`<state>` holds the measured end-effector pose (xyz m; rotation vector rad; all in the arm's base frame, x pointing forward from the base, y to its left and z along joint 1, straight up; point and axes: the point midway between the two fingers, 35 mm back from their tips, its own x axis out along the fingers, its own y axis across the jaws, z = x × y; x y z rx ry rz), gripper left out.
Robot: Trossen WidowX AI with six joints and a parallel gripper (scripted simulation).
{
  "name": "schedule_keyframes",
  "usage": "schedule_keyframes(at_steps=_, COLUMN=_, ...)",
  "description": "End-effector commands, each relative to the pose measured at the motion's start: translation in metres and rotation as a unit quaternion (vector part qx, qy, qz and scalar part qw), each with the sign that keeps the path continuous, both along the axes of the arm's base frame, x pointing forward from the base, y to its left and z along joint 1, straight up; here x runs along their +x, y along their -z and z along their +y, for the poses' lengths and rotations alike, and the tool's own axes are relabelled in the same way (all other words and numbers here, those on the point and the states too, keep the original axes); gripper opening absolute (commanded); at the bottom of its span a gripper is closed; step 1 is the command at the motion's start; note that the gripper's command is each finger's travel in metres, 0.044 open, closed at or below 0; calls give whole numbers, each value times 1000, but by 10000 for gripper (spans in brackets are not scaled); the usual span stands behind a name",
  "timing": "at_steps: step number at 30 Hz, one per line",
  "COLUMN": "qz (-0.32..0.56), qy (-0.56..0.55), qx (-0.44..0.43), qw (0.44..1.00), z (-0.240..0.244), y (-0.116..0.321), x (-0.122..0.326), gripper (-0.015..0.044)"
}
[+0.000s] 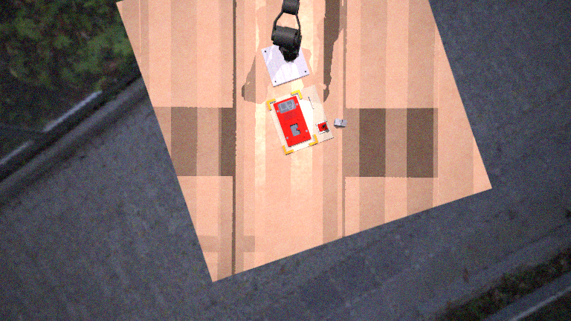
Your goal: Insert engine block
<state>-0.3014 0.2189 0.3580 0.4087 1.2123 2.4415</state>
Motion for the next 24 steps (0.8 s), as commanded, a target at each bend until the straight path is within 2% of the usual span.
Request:
schedule_keyframes(at_steps=1, qz=0, qy=0, qx=0, qw=1000, z=0, y=0, x=0, gripper=426)
schedule_keyframes(at_steps=2, qz=-2, qy=2, qx=1, qw=1000, z=1, y=0, x=1, gripper=440)
schedule_keyframes(at_steps=11, qz=-95, qy=95, qx=57, qw=989, z=60, y=13, x=33, gripper=440)
schedule_keyframes(at_steps=24, qz=-267, qy=208, qx=117, qw=934, z=137, y=38, x=110, gripper=440)
